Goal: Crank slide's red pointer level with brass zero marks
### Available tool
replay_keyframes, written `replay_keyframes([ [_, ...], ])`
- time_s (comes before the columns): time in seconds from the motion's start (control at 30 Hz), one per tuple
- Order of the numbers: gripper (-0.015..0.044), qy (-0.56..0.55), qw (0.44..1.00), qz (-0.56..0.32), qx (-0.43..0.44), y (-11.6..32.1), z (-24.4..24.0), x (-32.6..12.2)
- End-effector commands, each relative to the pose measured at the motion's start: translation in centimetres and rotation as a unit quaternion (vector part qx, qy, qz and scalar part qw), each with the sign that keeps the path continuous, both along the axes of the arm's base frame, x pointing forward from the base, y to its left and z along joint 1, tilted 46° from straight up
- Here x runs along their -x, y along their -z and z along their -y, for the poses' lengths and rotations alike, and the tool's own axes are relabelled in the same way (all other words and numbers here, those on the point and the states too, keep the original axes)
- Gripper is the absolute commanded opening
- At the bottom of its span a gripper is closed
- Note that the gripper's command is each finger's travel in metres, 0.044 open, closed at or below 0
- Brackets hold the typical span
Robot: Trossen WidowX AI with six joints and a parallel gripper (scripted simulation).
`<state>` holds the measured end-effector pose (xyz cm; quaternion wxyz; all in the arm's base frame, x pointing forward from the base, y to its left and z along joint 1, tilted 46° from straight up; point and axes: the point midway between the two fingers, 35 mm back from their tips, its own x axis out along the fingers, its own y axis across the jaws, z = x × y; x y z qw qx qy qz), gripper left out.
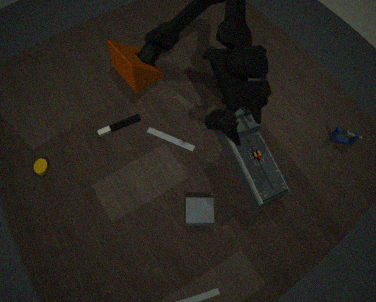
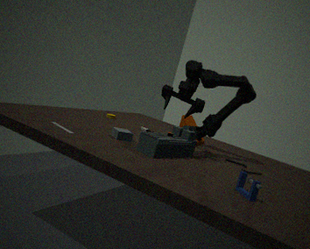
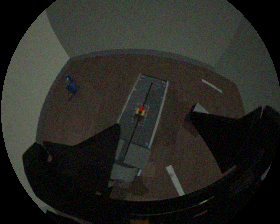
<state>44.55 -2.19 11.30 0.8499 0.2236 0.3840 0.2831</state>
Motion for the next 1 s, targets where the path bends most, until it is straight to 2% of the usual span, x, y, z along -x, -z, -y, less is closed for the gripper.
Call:
replay_keyframes([
  [0.0, 0.0440, -0.001, 1.000, 0.010, 0.000, -1.8, 1.5, -0.4],
  [0.17, 0.0440, 0.008, 1.000, 0.002, -0.002, -2.6, 1.6, 0.1],
  [0.97, 0.0440, 0.165, 0.979, -0.115, -0.036, -7.1, -0.9, 10.7],
])
